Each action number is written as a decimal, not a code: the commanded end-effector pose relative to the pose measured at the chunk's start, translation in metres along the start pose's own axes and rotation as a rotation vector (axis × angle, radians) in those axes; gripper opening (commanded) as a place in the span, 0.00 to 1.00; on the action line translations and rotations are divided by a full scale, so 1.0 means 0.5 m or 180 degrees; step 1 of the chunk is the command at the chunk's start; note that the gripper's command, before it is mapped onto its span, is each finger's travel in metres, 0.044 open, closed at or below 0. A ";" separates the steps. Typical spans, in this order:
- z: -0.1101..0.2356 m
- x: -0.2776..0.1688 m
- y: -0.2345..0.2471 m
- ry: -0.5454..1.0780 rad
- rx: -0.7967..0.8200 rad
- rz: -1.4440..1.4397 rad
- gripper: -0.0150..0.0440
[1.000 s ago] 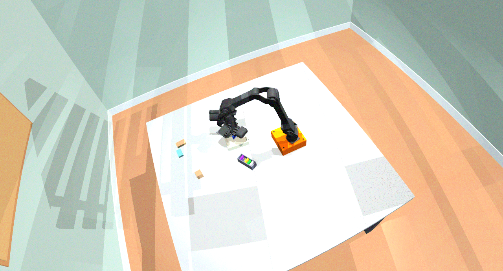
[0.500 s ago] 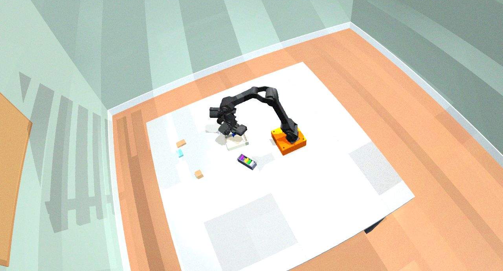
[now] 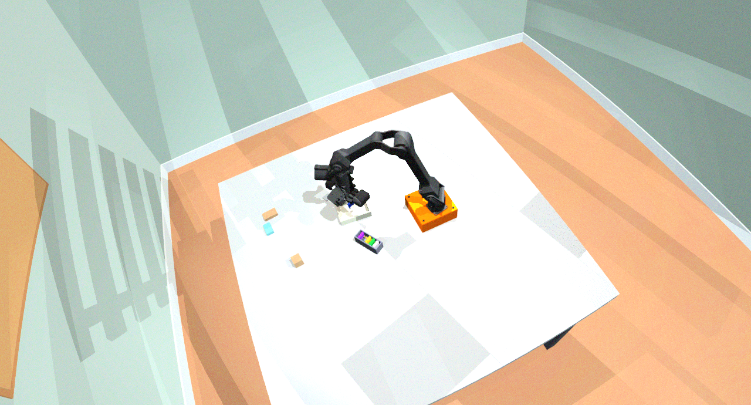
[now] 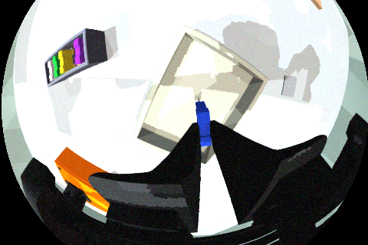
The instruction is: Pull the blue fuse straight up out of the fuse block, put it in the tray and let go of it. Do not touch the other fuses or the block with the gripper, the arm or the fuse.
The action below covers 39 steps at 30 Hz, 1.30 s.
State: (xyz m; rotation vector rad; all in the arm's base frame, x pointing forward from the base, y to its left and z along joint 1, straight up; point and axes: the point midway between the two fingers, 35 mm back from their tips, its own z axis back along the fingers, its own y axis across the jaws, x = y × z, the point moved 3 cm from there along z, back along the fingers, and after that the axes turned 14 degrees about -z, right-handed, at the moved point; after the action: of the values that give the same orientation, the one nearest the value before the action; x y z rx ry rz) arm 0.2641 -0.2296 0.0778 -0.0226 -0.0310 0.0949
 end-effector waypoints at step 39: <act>0.065 0.000 0.001 0.0013 0.0014 0.0000 0.81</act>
State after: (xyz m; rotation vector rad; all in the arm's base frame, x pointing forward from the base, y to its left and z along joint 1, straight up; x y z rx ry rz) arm 0.2629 -0.2286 0.1101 -0.0186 -0.0268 0.0949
